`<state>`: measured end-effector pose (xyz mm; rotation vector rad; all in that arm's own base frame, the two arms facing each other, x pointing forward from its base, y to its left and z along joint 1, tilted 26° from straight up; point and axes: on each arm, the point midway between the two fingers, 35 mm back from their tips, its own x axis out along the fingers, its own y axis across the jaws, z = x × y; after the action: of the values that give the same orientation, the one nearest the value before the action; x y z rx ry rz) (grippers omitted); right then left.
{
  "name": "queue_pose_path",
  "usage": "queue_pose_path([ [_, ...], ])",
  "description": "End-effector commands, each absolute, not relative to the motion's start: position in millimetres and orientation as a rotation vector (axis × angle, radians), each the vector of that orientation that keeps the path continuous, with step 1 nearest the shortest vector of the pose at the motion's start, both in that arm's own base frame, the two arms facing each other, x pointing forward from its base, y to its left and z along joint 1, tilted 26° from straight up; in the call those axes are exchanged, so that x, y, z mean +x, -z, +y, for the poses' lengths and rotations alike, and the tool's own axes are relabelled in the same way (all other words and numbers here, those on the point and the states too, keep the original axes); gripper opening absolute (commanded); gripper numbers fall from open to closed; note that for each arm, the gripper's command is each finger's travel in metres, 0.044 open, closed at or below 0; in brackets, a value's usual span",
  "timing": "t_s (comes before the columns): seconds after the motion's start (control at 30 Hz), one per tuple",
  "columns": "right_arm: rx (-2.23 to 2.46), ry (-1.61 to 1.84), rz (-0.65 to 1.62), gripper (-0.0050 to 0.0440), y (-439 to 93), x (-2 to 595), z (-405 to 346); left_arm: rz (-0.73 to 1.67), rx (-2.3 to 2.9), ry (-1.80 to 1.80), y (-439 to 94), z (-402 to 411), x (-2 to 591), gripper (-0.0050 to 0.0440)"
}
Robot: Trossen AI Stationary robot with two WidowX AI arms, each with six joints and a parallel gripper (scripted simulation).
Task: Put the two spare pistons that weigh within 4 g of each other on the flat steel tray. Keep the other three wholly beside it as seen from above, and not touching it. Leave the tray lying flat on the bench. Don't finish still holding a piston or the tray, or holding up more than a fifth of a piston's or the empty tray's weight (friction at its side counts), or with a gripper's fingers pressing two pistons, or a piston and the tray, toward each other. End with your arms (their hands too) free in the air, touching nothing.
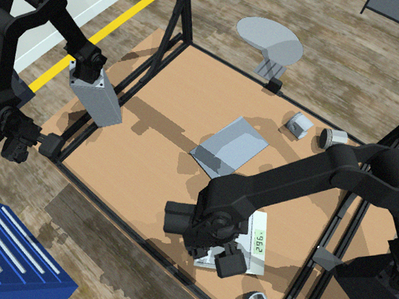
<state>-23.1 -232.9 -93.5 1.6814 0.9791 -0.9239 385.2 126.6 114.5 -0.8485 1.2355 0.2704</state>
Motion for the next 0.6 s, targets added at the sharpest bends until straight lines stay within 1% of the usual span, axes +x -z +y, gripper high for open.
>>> queue_pose_path([
  [0.0, 1.682, 0.92, 0.978, 0.044, 93.4, -22.7, -232.7, 1.224, -0.759, -0.22, -115.7, 125.0, 383.6, 0.0378],
  [0.57, 1.682, 0.92, 0.978, 0.044, 93.4, -22.7, -232.7, 1.162, -0.391, -0.012, -115.2, 124.7, 383.4, 0.0378],
])
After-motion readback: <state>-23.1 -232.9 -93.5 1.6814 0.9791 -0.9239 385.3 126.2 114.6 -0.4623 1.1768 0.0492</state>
